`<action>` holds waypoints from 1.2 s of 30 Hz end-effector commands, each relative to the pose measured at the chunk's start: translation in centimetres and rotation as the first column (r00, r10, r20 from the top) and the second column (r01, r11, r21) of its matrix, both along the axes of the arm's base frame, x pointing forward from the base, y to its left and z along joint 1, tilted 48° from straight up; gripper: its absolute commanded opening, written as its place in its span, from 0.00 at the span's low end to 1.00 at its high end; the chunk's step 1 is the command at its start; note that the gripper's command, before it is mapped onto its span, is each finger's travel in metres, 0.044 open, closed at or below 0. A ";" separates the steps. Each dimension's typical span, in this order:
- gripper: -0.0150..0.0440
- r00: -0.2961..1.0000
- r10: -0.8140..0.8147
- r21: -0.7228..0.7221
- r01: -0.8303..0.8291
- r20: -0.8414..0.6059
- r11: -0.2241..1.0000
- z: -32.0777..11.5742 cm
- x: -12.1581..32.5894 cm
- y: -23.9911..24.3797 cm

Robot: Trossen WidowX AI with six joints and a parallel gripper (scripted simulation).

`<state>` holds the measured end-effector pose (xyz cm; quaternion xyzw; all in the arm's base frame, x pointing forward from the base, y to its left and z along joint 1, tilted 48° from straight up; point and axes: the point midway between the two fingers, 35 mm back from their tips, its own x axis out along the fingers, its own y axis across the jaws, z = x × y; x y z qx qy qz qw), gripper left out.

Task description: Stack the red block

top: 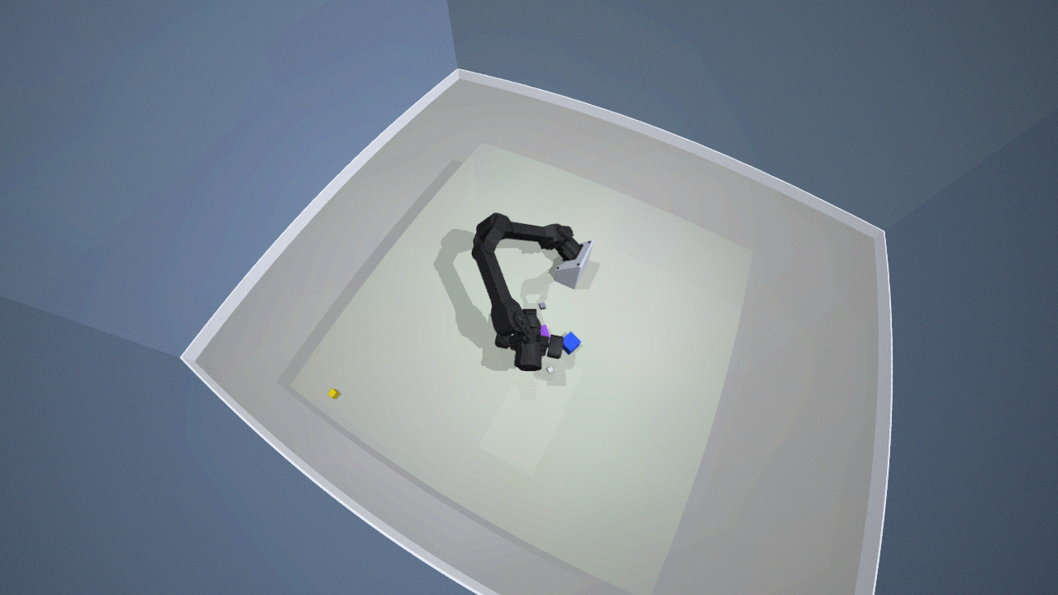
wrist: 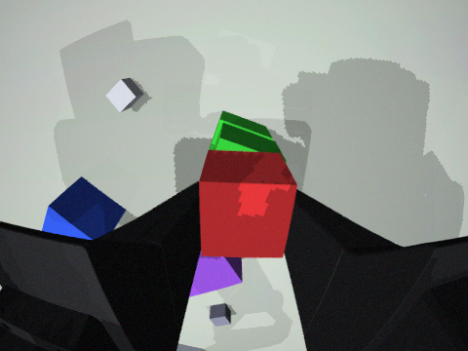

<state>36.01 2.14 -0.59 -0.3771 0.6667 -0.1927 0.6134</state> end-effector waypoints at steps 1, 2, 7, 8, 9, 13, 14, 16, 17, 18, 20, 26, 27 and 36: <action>0.25 1.000 0.005 -0.003 -0.005 0.000 1.000 0.0 0.0 0.0; 0.25 1.000 0.005 -0.003 -0.005 0.000 1.000 0.0 0.0 0.0; 0.25 1.000 0.005 -0.003 -0.005 0.000 1.000 0.0 0.0 -0.1; 0.25 1.000 0.005 -0.003 -0.005 0.000 1.000 0.0 0.0 -0.1; 0.25 1.000 0.005 -0.003 -0.005 0.000 1.000 0.0 0.0 -0.1; 0.25 1.000 0.005 -0.003 -0.005 0.000 1.000 0.1 0.1 0.1; 0.25 1.000 0.005 -0.003 -0.005 0.000 1.000 0.2 0.1 0.3; 0.34 1.000 0.001 0.000 -0.001 -0.001 1.000 0.0 0.0 0.0; 0.39 1.000 0.001 0.000 -0.001 -0.001 1.000 0.0 0.0 0.0; 0.43 1.000 0.001 0.000 -0.001 -0.001 1.000 0.0 0.0 0.0; 0.52 1.000 0.001 0.000 -0.001 -0.001 1.000 0.0 0.0 0.0; 0.79 1.000 0.001 0.000 -0.001 -0.001 1.000 0.0 0.0 0.0; 0.83 1.000 0.001 0.000 -0.001 -0.001 1.000 0.0 0.0 0.0; 1.00 1.000 0.001 0.000 -0.001 -0.001 1.000 0.0 0.0 0.0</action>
